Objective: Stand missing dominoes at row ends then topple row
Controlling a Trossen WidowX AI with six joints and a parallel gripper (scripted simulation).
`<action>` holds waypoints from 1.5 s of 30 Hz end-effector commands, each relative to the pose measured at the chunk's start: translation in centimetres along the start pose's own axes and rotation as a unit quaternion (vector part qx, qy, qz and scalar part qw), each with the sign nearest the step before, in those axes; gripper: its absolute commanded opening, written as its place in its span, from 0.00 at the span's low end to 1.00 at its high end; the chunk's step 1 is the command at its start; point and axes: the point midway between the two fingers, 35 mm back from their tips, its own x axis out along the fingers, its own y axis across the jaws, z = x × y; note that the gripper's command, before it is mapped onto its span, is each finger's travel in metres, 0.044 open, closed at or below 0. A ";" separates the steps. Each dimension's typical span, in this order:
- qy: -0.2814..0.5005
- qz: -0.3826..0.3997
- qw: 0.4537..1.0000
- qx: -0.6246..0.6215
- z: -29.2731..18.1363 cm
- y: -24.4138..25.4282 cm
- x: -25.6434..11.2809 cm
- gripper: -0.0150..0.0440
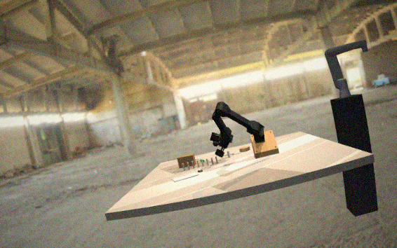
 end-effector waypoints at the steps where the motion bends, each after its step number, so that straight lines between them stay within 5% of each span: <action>1: 0.128 0.188 0.939 -0.257 3.4 -2.2 -0.1 1.00; 20: 0.125 0.512 0.743 -0.412 1.2 -3.5 -7.8 1.00; 45: 0.124 0.515 0.741 -0.412 -0.3 -1.6 -6.5 1.00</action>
